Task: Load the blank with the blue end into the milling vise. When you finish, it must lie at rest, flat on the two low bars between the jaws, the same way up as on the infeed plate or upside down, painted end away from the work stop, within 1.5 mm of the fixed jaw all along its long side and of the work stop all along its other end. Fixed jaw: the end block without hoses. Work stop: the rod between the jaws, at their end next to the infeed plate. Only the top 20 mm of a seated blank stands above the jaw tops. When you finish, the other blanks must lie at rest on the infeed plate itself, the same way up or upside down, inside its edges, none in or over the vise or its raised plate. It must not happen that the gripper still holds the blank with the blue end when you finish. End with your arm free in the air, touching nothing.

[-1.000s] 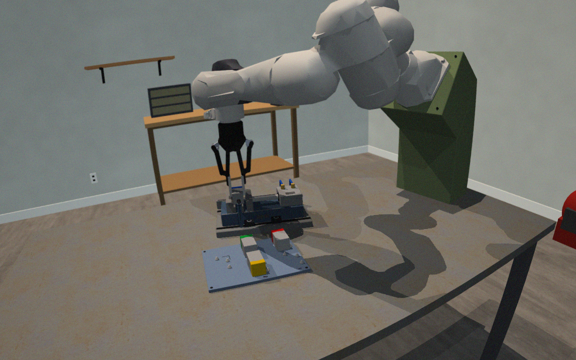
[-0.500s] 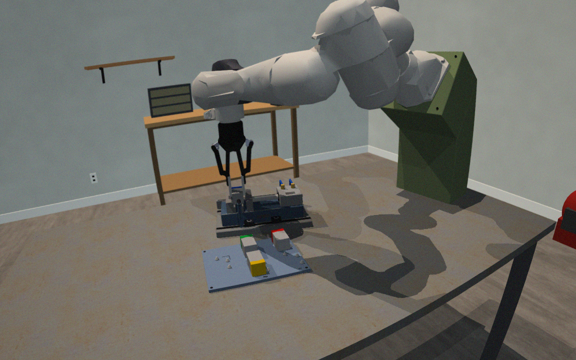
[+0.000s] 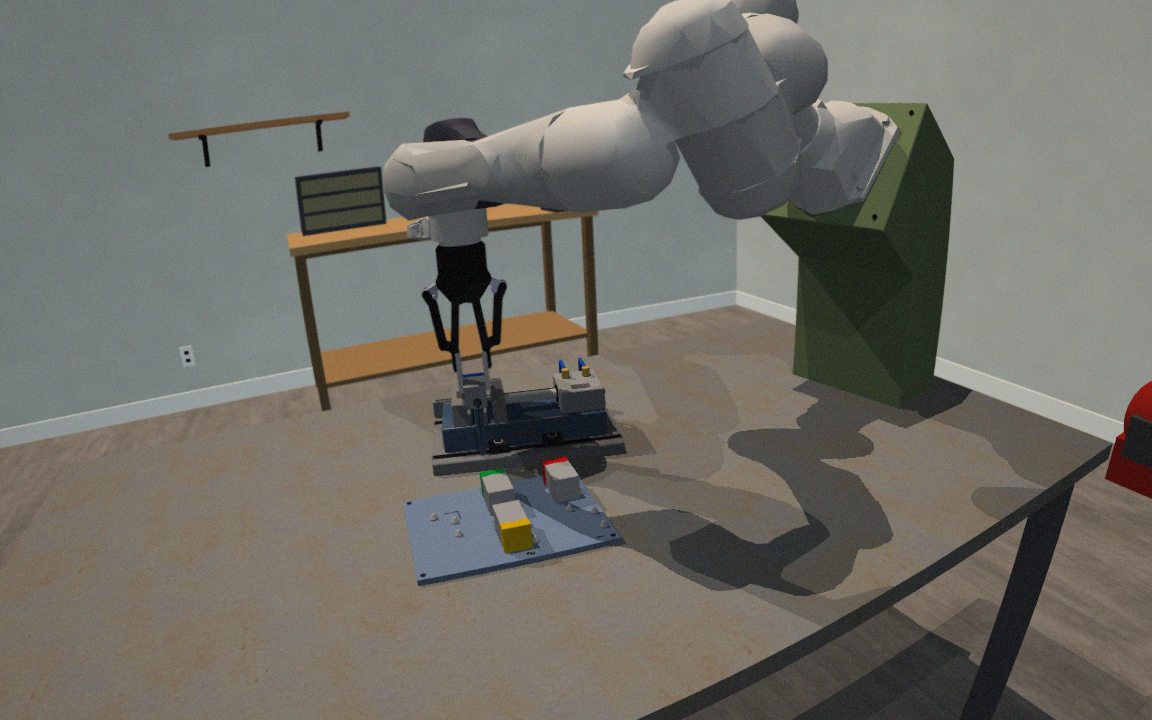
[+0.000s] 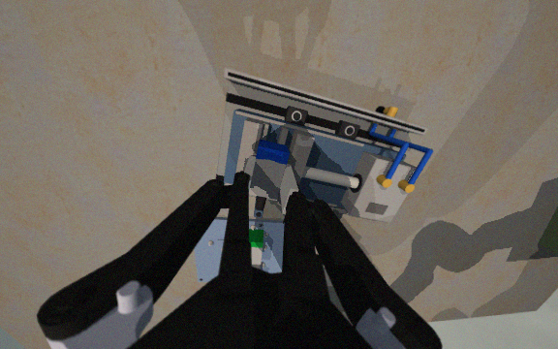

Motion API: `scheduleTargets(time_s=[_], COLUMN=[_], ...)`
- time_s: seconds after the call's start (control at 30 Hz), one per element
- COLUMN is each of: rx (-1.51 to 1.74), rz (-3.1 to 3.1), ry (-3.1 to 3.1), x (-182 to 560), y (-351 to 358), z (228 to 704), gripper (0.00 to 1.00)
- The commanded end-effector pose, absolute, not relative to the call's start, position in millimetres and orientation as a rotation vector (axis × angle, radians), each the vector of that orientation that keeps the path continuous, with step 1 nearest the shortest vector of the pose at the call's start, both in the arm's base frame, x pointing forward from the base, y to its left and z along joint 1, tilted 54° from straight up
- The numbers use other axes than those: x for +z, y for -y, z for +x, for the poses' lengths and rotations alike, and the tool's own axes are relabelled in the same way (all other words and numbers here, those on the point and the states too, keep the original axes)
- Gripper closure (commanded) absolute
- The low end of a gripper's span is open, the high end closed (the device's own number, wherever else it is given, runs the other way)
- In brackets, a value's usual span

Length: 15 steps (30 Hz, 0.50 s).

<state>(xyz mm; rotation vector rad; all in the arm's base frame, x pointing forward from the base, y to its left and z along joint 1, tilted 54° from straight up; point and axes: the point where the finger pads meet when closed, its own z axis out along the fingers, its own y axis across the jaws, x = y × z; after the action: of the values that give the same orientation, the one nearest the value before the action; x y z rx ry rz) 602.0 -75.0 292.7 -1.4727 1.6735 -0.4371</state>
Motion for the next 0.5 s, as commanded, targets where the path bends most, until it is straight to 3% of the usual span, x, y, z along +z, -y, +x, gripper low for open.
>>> scheduleTargets(time_s=[0.0, 0.47], rx=[-0.439, -0.439], rz=[-1.467, -1.467], ry=[-1.676, -1.676], x=[293.7, 293.9], y=[76.6, 76.9], z=[602.5, 602.3], gripper=[1.00, 1.00])
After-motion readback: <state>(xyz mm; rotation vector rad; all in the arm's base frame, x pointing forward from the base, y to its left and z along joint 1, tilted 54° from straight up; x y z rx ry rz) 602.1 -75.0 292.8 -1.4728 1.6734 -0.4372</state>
